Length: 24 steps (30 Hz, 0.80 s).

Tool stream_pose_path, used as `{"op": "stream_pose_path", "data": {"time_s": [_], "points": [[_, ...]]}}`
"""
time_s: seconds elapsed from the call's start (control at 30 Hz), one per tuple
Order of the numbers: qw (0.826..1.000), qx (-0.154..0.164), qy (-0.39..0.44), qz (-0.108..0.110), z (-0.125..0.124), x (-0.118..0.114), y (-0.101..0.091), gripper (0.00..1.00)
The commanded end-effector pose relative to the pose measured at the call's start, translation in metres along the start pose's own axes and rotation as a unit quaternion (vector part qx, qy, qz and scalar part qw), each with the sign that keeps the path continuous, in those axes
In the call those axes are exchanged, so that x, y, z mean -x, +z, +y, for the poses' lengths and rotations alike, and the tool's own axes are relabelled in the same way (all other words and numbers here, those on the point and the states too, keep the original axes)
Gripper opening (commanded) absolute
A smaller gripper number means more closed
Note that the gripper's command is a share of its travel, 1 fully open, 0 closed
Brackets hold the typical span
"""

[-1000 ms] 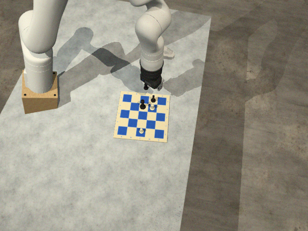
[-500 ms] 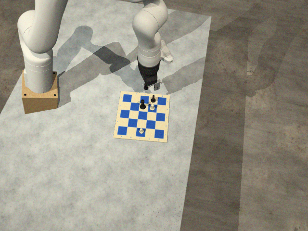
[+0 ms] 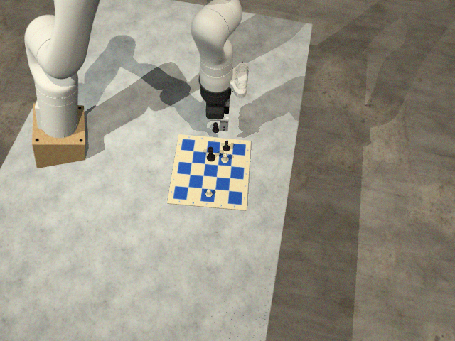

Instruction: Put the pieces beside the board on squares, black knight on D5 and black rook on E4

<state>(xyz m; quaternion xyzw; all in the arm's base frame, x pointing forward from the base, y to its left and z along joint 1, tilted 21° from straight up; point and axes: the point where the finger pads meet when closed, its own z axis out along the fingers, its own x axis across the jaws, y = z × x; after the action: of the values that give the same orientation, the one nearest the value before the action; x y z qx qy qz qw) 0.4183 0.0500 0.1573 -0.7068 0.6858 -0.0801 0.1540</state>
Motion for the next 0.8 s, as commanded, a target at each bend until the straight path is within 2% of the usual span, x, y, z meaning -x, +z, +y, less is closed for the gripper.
{"op": "stream_pose_path", "data": {"time_s": [0.0,0.1,0.23,0.6,0.77], "points": [[1.000,0.002,0.025,0.001,0.004,0.011,0.001,1.00],[0.999,0.002,0.042,0.001,0.004,0.012,0.001,1.00],[0.994,0.001,0.106,0.002,0.008,0.014,0.001,1.00],[0.968,-0.004,0.251,0.002,0.017,0.019,0.001,1.00],[0.960,-0.005,0.281,0.002,0.019,0.020,0.001,1.00]]}}
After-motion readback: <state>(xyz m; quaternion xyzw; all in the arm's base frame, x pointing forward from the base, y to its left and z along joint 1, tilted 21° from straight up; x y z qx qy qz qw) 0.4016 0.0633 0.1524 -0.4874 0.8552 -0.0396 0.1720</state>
